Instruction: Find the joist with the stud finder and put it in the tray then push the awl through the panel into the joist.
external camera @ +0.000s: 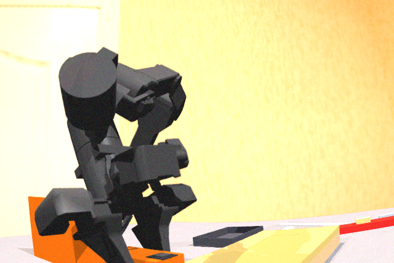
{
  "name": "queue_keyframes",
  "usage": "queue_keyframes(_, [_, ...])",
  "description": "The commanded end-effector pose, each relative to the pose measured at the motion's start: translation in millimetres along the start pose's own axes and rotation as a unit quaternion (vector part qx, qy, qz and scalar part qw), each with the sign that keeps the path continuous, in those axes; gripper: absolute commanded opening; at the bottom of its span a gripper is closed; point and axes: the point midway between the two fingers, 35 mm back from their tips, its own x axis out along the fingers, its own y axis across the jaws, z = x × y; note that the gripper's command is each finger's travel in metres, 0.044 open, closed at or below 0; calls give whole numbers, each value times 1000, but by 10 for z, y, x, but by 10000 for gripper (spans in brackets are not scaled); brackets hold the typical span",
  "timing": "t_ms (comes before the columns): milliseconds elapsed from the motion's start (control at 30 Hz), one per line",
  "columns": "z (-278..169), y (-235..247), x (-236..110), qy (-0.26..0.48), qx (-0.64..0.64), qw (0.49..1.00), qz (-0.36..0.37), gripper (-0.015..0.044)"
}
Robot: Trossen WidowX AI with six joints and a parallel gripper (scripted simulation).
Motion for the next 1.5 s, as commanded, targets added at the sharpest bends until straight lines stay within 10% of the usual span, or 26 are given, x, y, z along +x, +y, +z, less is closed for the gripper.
queue_keyframes(0, [0, -195, -1, 1, -2, 1000, -2, 0])
queue_keyframes(1467, [424, -246, -912, 2, -2, 1000, -3, 0])
